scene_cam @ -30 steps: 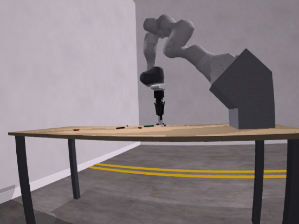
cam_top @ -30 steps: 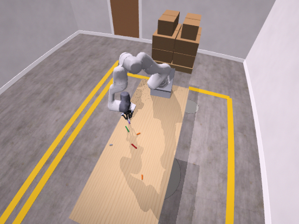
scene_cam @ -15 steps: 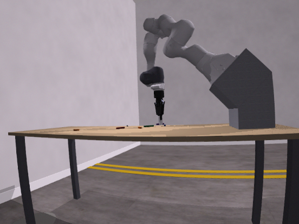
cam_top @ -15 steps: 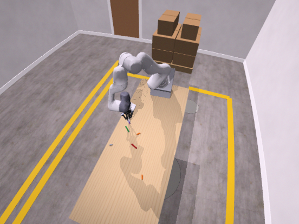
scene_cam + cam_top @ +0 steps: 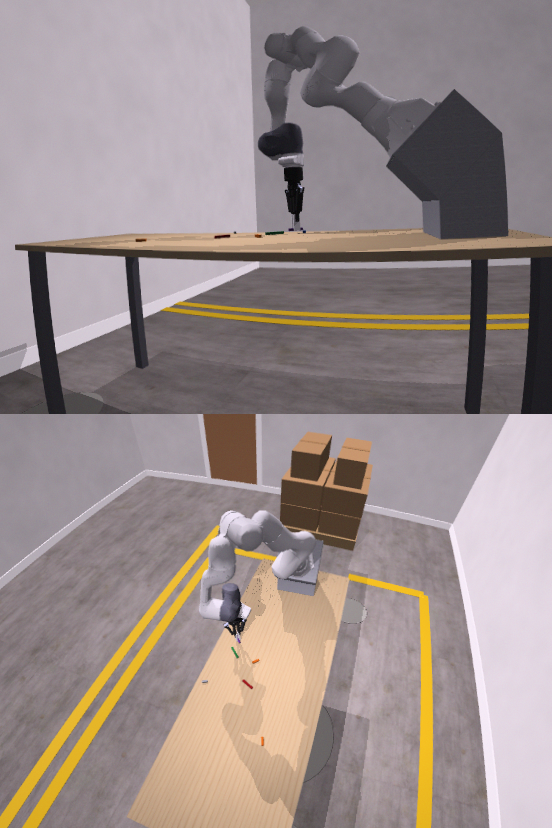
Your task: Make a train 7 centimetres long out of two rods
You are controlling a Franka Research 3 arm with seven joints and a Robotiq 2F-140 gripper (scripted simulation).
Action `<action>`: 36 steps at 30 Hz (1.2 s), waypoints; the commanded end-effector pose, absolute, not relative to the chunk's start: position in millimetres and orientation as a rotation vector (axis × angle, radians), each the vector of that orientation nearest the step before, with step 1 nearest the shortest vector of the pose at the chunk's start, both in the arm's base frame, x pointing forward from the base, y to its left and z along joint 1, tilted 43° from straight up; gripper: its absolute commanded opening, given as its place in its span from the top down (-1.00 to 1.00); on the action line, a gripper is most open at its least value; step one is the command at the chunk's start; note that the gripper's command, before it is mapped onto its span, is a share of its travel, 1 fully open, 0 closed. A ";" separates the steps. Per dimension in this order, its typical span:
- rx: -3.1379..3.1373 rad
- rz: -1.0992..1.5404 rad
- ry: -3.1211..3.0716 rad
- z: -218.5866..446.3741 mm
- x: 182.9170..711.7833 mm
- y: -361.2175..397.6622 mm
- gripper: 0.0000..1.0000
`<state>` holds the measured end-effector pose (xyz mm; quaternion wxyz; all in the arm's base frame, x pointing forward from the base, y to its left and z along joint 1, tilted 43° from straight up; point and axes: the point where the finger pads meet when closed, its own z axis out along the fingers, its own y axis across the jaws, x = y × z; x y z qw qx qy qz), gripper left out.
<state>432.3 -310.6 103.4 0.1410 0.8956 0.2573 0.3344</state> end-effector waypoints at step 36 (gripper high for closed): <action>2.589 0.968 0.736 94.9 439.7 -311.4 0.75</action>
